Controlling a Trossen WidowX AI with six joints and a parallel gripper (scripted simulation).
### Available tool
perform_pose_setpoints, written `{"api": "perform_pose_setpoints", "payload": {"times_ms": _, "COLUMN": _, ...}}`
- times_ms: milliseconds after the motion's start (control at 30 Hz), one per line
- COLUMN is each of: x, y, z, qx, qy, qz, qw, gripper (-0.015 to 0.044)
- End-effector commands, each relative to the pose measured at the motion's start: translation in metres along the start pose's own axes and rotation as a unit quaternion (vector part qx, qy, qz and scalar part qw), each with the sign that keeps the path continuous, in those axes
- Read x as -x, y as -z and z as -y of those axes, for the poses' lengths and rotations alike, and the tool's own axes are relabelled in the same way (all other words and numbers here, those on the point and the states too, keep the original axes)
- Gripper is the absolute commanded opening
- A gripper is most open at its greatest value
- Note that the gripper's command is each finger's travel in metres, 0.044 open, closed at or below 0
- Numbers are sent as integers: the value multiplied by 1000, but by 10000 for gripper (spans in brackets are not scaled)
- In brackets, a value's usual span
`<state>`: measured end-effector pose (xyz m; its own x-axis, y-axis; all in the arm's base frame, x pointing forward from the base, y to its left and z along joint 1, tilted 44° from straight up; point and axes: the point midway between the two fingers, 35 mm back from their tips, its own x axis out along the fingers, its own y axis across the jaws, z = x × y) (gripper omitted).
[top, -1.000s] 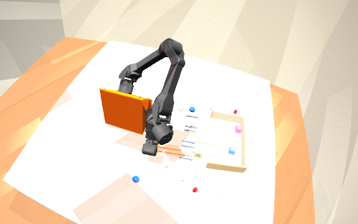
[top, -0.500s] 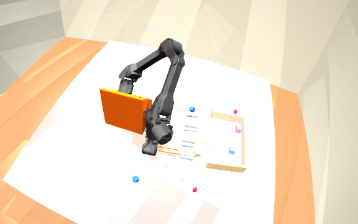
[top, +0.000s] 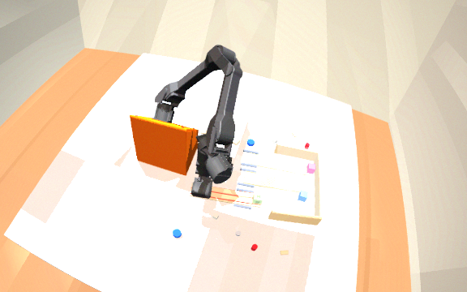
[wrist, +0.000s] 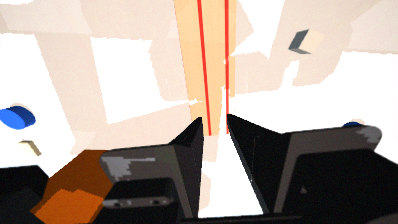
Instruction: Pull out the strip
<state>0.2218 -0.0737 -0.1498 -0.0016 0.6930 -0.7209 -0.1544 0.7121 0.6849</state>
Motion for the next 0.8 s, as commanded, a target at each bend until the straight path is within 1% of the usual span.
{"api": "perform_pose_setpoints", "payload": {"times_ms": 0, "x": 3, "y": -16, "z": 0, "qx": 9, "qy": 2, "qz": 4, "qw": 1000, "gripper": 210}}
{"api": "perform_pose_setpoints", "payload": {"times_ms": 300, "x": 5, "y": -47, "z": -1, "qx": 9, "qy": 2, "qz": 5, "qw": 1000, "gripper": 440}}
{"api": "perform_pose_setpoints", "payload": {"times_ms": 767, "x": 12, "y": -95, "z": -1, "qx": 10, "qy": 2, "qz": 5, "qw": 1000, "gripper": 440}}
